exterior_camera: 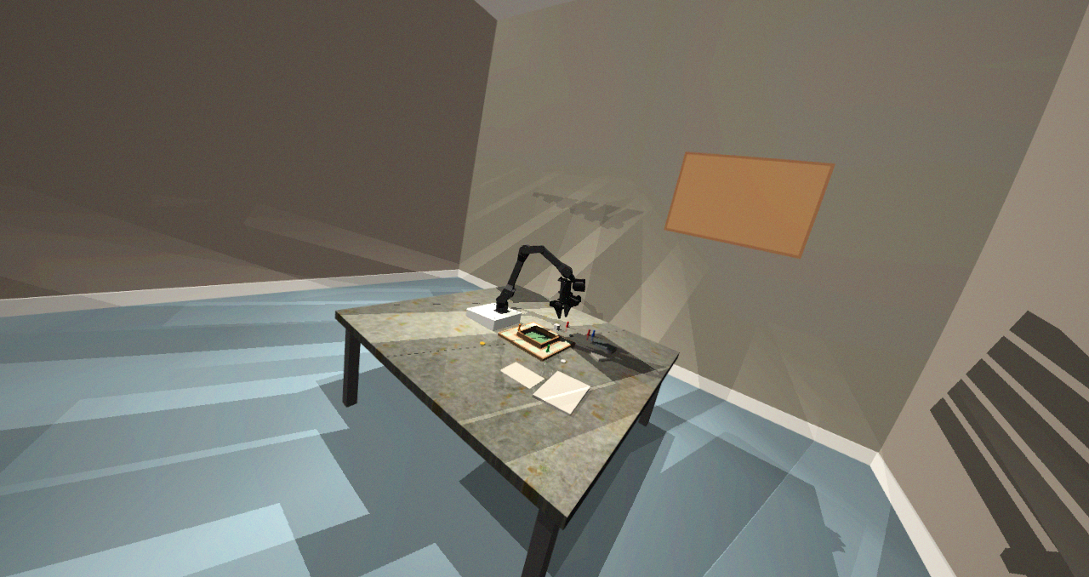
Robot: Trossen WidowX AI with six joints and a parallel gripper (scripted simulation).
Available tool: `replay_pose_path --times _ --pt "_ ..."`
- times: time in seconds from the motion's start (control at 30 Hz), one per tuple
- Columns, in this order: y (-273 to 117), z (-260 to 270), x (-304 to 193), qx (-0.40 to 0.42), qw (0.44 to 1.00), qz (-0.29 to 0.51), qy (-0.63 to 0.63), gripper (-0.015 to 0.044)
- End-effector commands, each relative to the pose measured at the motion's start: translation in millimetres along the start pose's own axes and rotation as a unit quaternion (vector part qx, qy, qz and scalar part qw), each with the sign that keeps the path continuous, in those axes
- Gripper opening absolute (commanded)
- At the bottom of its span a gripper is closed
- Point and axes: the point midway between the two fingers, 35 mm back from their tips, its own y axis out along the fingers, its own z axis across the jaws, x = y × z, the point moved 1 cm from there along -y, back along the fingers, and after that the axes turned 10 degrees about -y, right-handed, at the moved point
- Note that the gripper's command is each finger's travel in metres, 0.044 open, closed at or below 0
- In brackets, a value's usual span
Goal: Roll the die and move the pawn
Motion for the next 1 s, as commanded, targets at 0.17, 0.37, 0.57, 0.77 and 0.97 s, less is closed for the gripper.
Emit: replay_pose_path --times 0.17,0.37,0.57,0.77,0.97 --pt "30 54 -45 0.01 0.997 0.07 -0.005 0.0275" --pt "48 55 -48 0.01 0.997 0.07 -0.005 0.0275" --pt "50 55 -48 0.01 0.997 0.07 -0.005 0.0275" --pt "57 55 -49 0.01 0.997 0.07 -0.005 0.0275" --pt "66 55 -50 0.01 0.997 0.07 -0.005 0.0275"
